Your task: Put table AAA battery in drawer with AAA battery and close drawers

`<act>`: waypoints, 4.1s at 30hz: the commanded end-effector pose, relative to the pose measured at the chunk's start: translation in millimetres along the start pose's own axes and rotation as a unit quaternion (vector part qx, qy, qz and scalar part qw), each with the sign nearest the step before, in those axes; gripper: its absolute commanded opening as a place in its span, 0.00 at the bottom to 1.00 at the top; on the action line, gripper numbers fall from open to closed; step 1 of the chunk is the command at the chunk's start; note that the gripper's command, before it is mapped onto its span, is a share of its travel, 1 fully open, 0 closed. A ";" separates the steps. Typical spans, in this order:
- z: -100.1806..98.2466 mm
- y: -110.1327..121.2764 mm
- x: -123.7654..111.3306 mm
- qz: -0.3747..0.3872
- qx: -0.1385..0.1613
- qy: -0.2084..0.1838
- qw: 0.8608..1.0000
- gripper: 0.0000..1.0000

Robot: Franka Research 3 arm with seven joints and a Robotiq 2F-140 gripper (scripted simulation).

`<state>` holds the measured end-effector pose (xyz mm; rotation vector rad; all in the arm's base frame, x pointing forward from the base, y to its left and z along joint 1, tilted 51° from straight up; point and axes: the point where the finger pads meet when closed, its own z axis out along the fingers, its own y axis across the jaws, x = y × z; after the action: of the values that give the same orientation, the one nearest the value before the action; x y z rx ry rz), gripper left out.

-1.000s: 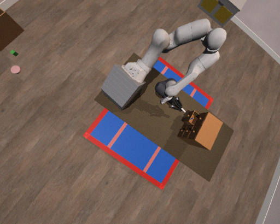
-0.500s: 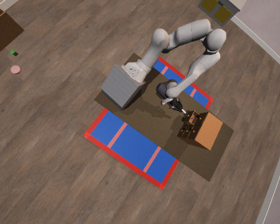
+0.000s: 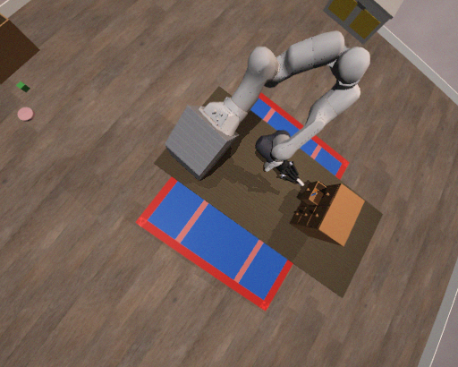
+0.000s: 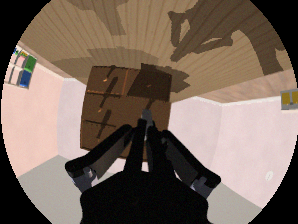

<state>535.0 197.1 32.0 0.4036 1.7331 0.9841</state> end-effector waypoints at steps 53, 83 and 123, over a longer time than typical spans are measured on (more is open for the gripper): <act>4.7 -2.9 -2.4 -0.003 0.002 -0.001 1.000 0.00; 35.5 -2.9 -13.7 -0.003 0.002 -0.001 1.000 0.00; 89.5 -3.0 -33.5 -0.003 0.002 -0.001 1.000 0.00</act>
<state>626.8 210.2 43.4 0.3907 1.7263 0.9753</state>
